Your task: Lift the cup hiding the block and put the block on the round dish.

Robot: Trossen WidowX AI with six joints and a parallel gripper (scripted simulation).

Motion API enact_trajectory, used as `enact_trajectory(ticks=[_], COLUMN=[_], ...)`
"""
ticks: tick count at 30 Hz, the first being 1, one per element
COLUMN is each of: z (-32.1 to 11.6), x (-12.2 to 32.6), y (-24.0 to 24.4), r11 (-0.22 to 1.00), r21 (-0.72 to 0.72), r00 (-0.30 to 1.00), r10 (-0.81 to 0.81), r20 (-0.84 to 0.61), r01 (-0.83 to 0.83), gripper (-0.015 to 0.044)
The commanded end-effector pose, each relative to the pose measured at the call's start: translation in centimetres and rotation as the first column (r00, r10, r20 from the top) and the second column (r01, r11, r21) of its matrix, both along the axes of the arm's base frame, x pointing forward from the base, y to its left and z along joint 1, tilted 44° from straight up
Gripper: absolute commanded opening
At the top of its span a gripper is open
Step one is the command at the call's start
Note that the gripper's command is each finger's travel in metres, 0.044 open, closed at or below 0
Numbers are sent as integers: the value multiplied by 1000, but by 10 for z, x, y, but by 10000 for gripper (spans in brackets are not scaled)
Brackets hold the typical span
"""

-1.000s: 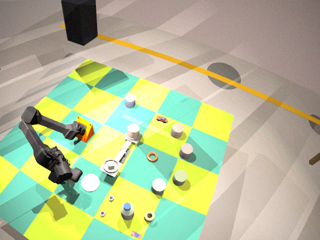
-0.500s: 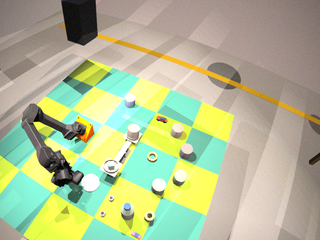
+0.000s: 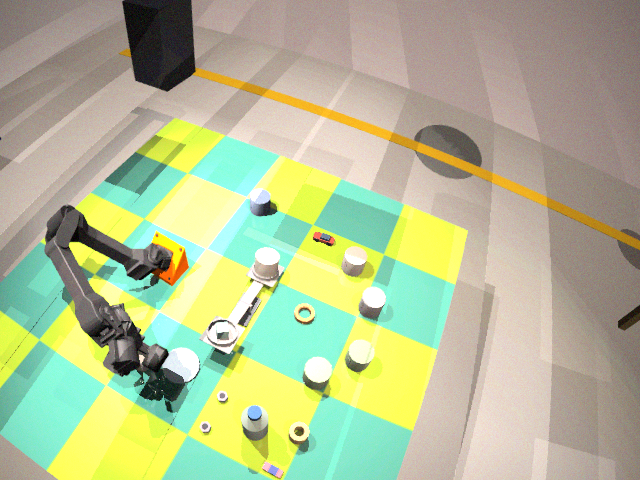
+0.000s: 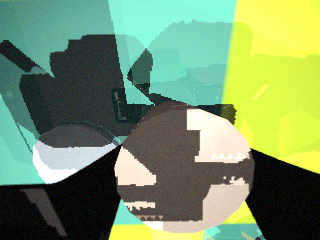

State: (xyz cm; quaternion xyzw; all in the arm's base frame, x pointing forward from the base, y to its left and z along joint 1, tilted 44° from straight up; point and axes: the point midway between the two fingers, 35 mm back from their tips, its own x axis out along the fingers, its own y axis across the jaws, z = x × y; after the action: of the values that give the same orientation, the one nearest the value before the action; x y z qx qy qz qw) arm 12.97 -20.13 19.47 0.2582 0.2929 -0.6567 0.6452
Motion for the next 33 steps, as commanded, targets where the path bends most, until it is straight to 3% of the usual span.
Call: enact_trajectory(ticks=[1,15,20,25,32,33], z=[1,5,36,38,37,36], x=[0,1,2,2,30,34], y=[0,5,37,38,51,53], r11=[1000,1000,1000,1000,992,990], r21=[-2,2,6,6,55,61], r00=[1000,1000,1000,1000,993,992], r10=[-2,-2,2,3,115,126], r20=[1,2,-1,-1,7,-1], r01=[2,2,-2,-2,-115,-126], gripper=[79,440,440,440,260,260])
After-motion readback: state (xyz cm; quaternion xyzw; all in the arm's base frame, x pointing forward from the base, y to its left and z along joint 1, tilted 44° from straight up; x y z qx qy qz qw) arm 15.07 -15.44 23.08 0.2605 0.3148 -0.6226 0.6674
